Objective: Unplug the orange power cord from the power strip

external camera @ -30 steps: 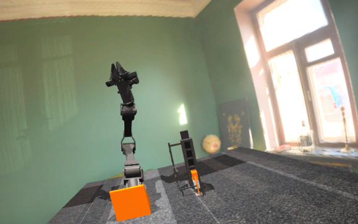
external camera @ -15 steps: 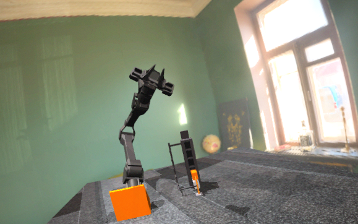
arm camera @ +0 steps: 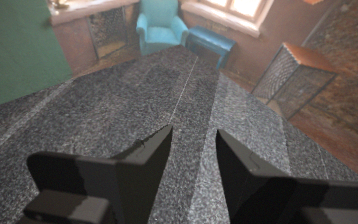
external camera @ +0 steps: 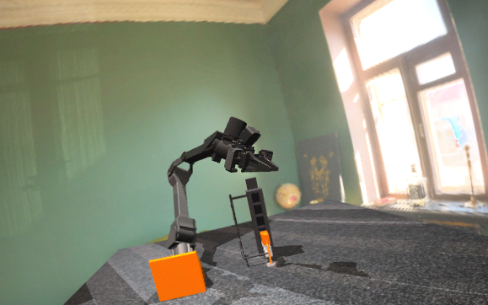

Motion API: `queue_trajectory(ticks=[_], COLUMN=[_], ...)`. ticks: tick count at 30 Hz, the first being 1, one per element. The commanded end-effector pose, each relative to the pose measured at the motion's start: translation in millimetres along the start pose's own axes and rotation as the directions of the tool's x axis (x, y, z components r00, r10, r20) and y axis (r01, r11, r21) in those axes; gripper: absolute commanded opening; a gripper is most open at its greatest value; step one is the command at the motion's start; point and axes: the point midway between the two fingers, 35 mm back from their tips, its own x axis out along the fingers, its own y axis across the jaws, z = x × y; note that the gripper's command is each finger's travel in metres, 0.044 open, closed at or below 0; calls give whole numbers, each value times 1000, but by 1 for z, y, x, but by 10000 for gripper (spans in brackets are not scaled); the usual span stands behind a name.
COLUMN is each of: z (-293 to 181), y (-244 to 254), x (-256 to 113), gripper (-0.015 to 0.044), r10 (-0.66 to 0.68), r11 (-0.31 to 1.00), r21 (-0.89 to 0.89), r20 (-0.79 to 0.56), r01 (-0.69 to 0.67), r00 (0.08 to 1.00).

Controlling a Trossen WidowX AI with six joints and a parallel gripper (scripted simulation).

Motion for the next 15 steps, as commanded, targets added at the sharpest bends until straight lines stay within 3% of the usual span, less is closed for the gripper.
queue_trajectory(ticks=[1, 6, 10, 13, 15], z=[-50, -121, -178, -207, -209], y=[23, 49, 70, 82, 83], x=[20, 29, 20, 9, 8], gripper=[160, 160, 160, 160, 160], r10=[59, 105, 127, 136, 136], r11=[983, 905, 772, 657, 648], r21=[183, 396, 463, 426, 422], r20=[-247, -564, -784, -878, -883], r01=[-13, 157, 436, 621, 634], r00=[967, 819, 608, 459, 448])
